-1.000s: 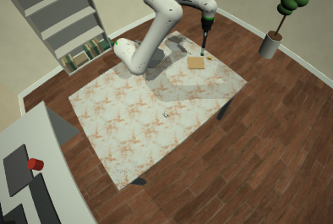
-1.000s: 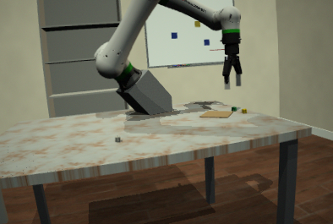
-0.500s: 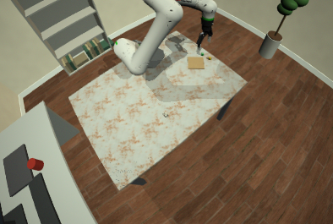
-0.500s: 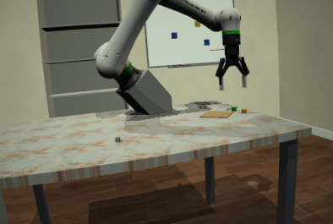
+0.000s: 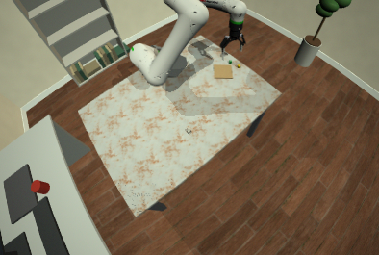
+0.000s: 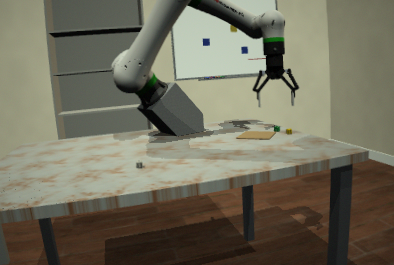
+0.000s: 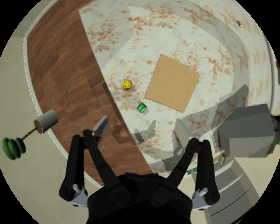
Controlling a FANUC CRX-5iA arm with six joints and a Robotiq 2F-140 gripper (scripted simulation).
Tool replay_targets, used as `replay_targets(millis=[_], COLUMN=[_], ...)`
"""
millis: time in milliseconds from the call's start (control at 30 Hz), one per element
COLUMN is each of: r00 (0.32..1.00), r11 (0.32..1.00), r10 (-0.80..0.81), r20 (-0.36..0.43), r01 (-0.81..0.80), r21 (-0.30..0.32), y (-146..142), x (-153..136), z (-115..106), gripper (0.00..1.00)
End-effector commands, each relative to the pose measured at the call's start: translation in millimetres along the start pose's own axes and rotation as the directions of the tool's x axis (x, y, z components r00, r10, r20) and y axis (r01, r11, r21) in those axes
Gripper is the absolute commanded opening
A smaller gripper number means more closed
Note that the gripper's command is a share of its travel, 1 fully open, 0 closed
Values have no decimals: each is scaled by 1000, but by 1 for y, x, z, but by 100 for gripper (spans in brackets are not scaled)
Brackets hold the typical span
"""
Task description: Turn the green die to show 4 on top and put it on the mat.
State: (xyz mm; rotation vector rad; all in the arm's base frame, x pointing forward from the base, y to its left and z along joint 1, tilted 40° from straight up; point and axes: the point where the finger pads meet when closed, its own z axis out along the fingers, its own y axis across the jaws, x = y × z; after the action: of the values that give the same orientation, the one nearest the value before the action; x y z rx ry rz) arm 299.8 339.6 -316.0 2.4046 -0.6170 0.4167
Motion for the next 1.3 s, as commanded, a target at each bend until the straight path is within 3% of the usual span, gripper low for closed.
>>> replay_targets(millis=[0, 267, 333, 533, 733, 767, 1267], r00=[989, 897, 897, 800, 780, 780, 780], r11=[989, 897, 897, 800, 780, 780, 780], r10=[149, 442, 442, 600, 626, 626, 626], r20=[-6, -4, -4, -2, -2, -2, -2], r01=[-149, -442, -442, -600, -626, -626, -626], r21=[6, 8, 8, 8, 8, 8, 8], y=[0, 0, 0, 0, 0, 0, 0], x=[0, 0, 0, 0, 0, 0, 0], z=[2, 5, 5, 7, 8, 8, 8], gripper=[100, 100, 100, 100, 100, 29, 29])
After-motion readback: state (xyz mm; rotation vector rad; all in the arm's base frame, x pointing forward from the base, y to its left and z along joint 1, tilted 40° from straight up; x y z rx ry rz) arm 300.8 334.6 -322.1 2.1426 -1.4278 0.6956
